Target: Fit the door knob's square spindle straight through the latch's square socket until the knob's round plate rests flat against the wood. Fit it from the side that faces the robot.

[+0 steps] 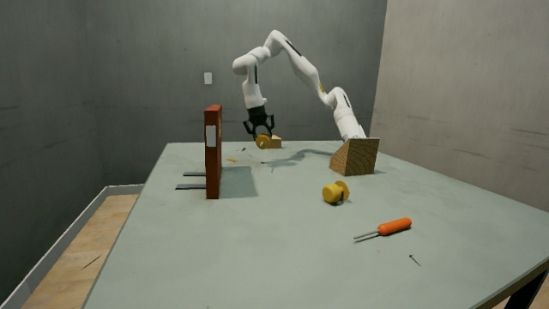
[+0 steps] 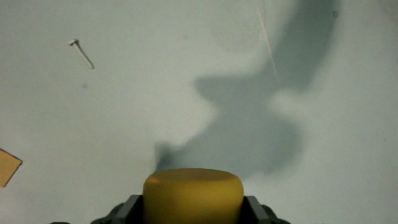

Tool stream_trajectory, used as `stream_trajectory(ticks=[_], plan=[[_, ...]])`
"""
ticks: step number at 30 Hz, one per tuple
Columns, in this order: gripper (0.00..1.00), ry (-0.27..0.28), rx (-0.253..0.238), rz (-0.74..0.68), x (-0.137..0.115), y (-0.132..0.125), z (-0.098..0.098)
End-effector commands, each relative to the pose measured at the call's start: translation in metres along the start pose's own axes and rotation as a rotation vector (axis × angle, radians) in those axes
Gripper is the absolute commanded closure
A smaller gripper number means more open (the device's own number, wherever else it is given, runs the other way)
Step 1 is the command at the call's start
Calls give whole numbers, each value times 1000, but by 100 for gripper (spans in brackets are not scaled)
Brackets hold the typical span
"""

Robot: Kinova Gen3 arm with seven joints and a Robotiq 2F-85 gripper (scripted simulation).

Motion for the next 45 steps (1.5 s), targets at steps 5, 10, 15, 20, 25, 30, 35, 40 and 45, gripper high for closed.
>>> stream_trajectory(ticks=[5, 10, 15, 20, 25, 30, 35, 40, 45], plan=[[37, -5, -5, 7, 21, 2, 9], [37, -2, -3, -3, 20, 4, 8], [37, -6, -10, -63, 21, 4, 8], [37, -17, -21, -134, 21, 4, 10], [37, -27, -33, -221, 23, 4, 11], [37, -29, -36, -215, 46, 3, 21], [37, -29, -36, -215, 50, 4, 23], [37, -26, -34, -219, 49, 5, 22], [37, -29, -40, -265, 50, 6, 22]])
Point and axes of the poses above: the point where the finger pads meet when closed, its own z axis back along the fingers, its own y axis across the jaws, x = y × z, the point moved 1 cm from there along z, back along the fingers, and after that the axes turned 7 degrees about z, right-handed, at the moved point
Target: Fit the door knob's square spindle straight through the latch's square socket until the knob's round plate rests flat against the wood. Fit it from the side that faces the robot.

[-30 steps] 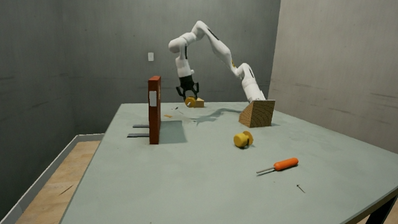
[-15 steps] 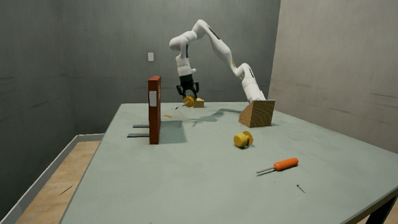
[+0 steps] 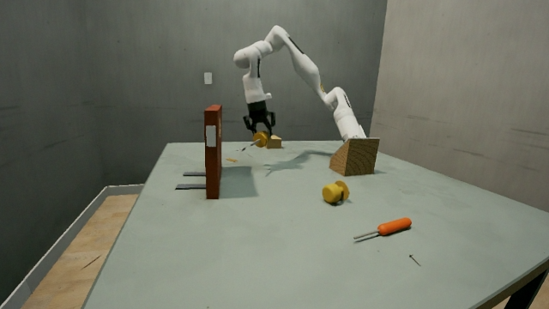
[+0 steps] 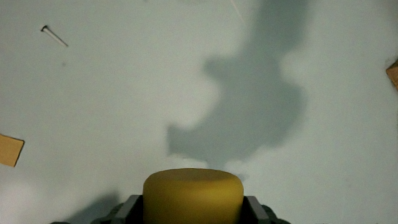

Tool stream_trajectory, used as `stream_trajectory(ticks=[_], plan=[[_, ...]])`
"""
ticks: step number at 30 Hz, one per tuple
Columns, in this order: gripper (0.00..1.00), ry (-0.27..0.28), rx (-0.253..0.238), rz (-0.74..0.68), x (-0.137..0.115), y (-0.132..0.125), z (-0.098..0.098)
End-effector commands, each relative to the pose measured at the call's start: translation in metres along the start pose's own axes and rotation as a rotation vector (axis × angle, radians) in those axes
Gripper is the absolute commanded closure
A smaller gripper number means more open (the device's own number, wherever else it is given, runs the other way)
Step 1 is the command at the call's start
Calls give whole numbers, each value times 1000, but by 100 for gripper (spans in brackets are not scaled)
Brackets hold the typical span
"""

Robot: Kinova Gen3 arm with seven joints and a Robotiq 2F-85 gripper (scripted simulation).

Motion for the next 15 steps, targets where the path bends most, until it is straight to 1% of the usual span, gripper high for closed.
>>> stream_trajectory(ticks=[1, 3, 6, 9, 12, 15], plan=[[37, 0, -2, -53, 2, 4, 0], [37, -4, -7, -93, 2, 4, 0], [37, -6, -10, -95, 2, 4, 1], [37, -13, -18, -167, 3, 4, 2], [37, -19, -24, -201, 4, 4, 2], [37, -23, -27, -202, 22, 7, 10]])
Point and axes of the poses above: the point where the finger pads meet when closed, its own z axis back along the fingers, its own y axis across the jaws, x = y × z, the point moved 1 cm from there along z, back along the fingers, and after that the axes turned 7 degrees about z, right-handed, at the moved point
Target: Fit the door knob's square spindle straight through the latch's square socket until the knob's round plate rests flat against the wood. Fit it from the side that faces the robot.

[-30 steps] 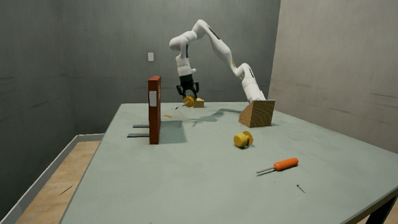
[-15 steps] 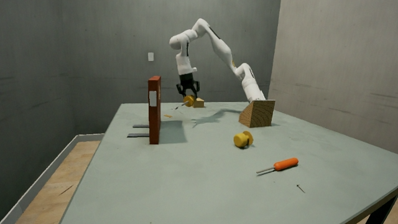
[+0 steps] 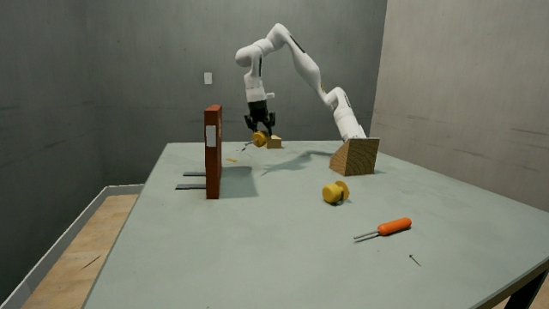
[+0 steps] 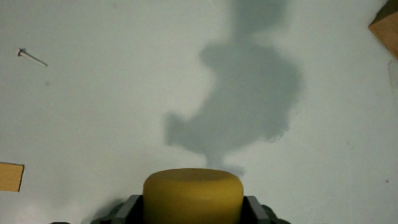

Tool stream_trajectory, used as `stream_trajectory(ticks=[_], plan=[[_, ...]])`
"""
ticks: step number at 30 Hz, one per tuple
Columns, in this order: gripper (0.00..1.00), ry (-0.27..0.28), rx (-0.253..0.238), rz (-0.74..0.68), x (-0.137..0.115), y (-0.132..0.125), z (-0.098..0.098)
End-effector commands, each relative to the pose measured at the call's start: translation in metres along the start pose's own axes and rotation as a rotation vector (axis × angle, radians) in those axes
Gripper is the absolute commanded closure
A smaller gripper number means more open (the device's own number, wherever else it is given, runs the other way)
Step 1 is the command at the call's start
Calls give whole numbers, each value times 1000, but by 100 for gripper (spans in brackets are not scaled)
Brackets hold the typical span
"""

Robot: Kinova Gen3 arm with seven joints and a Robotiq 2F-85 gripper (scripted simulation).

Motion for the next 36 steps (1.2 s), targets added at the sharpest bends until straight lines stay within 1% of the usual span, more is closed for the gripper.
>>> stream_trajectory(ticks=[1, 5, 14, 18, 22, 25, 29, 32, 36], plan=[[37, -10, -5, -9, 17, 9, 9], [37, -10, -5, -8, 22, 12, 12], [37, -6, -5, -23, 20, 13, 10], [37, -10, -12, -69, 21, 14, 10], [37, -17, -22, -143, 22, 15, 11], [37, -19, -24, -154, 23, 15, 11], [37, -27, -33, -222, 24, 15, 12], [37, -34, -35, -231, 39, 20, 20], [37, -35, -35, -231, 48, 24, 24]])
Point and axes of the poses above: the point where the finger pads meet when closed, its own z axis back along the fingers, its own y axis across the jaws, x = y × z, the point moved 1 cm from there along z, back along the fingers, and after that the axes turned 7 degrees about z, right-handed, at the moved point
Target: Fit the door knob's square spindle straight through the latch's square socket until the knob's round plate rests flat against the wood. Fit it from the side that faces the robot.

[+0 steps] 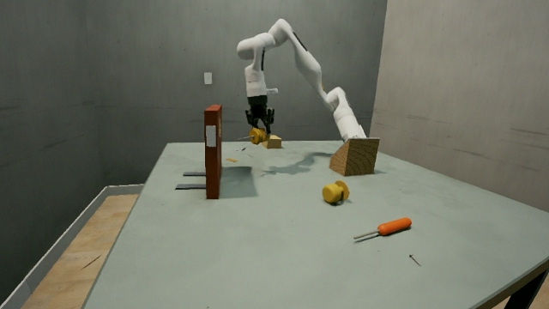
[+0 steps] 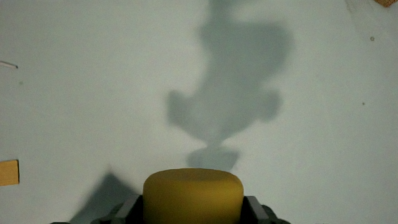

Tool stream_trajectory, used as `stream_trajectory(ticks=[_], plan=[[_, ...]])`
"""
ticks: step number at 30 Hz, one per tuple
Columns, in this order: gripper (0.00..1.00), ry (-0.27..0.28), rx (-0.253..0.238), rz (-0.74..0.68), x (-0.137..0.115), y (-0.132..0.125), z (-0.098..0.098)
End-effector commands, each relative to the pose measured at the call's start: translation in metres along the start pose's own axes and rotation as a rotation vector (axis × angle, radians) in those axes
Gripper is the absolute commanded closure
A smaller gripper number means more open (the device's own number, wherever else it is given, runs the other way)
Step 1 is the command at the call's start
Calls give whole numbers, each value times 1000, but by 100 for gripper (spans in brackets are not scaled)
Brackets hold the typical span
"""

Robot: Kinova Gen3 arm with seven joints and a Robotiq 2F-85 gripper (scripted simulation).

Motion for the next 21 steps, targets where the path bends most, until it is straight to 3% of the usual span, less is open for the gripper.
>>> stream_trajectory(ticks=[1, 11, 21], plan=[[37, 3, -1, -1, 7, 10, 4], [37, 8, -4, -17, 5, 11, 3], [37, -5, -24, -151, 7, 13, 4]])
Point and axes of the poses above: the point where the finger pads meet when closed, its own z axis back along the fingers, its own y axis across the jaws, x = y × z, the point moved 1 cm from there along z, back along the fingers, and after that the axes turned 7 degrees about z, right-handed, at the moved point
